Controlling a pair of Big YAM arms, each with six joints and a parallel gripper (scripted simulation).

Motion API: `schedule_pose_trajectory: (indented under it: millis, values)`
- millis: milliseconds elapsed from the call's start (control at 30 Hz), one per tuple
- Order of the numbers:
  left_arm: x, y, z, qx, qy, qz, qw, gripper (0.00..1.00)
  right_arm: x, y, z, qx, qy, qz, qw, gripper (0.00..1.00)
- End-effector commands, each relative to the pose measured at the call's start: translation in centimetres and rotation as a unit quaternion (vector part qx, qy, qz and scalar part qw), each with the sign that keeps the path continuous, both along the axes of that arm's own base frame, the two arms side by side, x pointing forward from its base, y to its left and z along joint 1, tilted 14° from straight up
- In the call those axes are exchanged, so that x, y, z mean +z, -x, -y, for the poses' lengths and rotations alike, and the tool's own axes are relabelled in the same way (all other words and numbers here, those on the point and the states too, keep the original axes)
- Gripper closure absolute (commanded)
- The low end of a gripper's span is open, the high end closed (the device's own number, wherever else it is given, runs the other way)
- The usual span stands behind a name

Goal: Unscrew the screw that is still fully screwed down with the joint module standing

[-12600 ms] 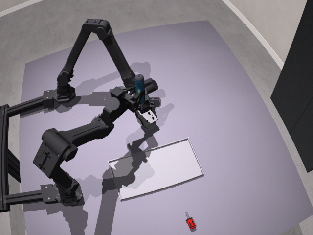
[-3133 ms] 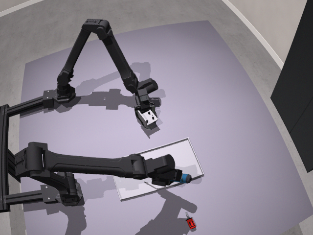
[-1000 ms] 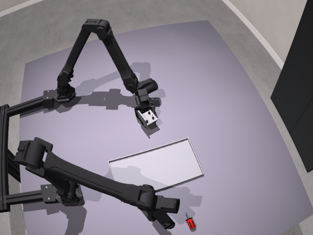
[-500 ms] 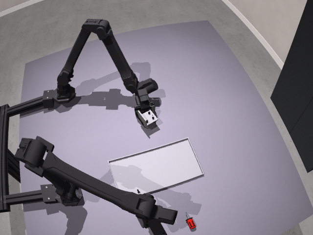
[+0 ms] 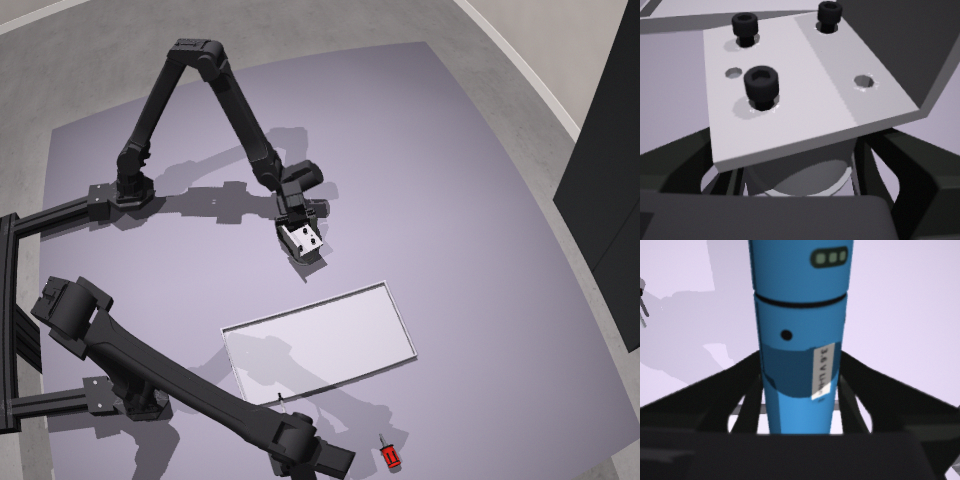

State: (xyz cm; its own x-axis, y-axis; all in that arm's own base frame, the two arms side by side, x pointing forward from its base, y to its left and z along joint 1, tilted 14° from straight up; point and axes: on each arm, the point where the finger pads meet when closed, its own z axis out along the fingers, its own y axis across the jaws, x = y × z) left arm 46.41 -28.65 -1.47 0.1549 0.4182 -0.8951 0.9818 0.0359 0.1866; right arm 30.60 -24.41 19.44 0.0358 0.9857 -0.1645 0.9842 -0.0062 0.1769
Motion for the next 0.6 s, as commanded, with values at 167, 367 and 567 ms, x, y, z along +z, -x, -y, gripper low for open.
schedule_pose_trajectory:
  millis: [167,367,567]
  values:
    - [-0.11,-1.37,-0.07,0.004,0.003,0.012,1.0,0.41,4.05,-1.27,0.25,-0.007,0.019,0.033,0.999,0.58]
    - [-0.11,-1.37,-0.07,0.004,0.003,0.012,1.0,0.41,4.18,-1.27,0.27,-0.007,0.019,0.034,0.999,0.58]
    - [-0.11,-1.37,-0.07,0.004,0.003,0.012,1.0,0.41,4.29,-1.33,0.2,-0.006,0.019,0.033,0.999,0.58]
